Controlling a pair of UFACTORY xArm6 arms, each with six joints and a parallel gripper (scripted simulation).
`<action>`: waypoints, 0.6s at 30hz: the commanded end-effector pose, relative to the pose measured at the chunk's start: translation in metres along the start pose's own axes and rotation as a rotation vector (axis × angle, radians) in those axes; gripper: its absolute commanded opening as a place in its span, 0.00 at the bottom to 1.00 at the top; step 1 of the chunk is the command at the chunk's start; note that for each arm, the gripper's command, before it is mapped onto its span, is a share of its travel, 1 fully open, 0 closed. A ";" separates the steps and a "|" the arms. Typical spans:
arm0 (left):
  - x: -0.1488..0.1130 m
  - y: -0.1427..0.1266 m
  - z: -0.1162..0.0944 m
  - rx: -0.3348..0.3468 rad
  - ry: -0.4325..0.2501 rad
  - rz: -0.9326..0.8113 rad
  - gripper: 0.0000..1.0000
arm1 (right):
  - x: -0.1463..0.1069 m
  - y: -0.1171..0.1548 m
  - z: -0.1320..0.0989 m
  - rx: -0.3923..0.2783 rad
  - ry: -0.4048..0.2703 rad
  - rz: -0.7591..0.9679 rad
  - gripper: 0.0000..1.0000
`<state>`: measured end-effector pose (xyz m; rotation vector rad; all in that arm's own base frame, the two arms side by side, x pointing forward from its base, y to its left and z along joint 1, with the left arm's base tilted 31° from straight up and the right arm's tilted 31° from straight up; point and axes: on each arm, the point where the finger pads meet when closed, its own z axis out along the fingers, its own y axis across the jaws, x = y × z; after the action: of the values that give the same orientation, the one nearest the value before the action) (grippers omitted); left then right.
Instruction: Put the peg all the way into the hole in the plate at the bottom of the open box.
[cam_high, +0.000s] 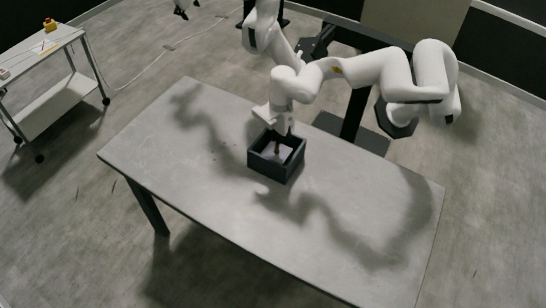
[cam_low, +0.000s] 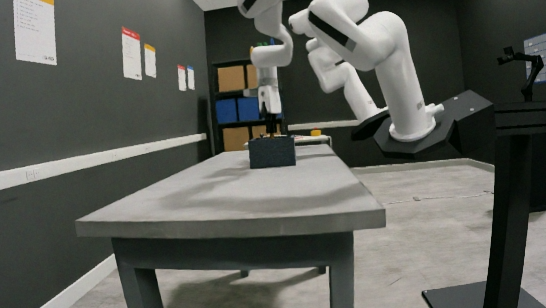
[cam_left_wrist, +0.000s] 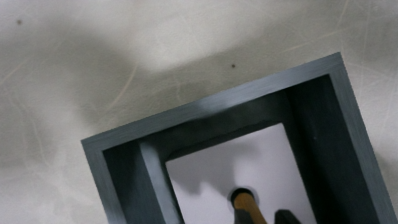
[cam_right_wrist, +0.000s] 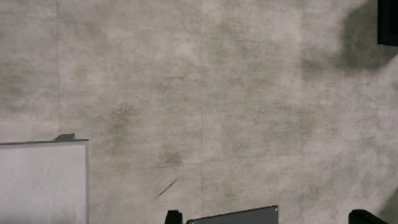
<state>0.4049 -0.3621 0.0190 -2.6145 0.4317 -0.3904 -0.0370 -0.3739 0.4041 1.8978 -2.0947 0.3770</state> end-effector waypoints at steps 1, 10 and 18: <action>0.001 0.000 -0.001 -0.001 0.002 0.000 0.00 | 0.000 0.000 -0.001 0.000 0.002 0.000 1.00; 0.001 0.000 0.002 -0.001 0.002 0.000 0.00 | 0.000 0.000 -0.001 0.000 0.002 0.000 1.00; 0.001 0.000 0.005 -0.001 0.002 0.000 0.00 | 0.000 0.000 -0.001 0.000 0.002 0.000 1.00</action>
<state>0.4067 -0.3600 0.0145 -2.6146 0.4317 -0.3904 -0.0370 -0.3739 0.4041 1.8978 -2.0947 0.3770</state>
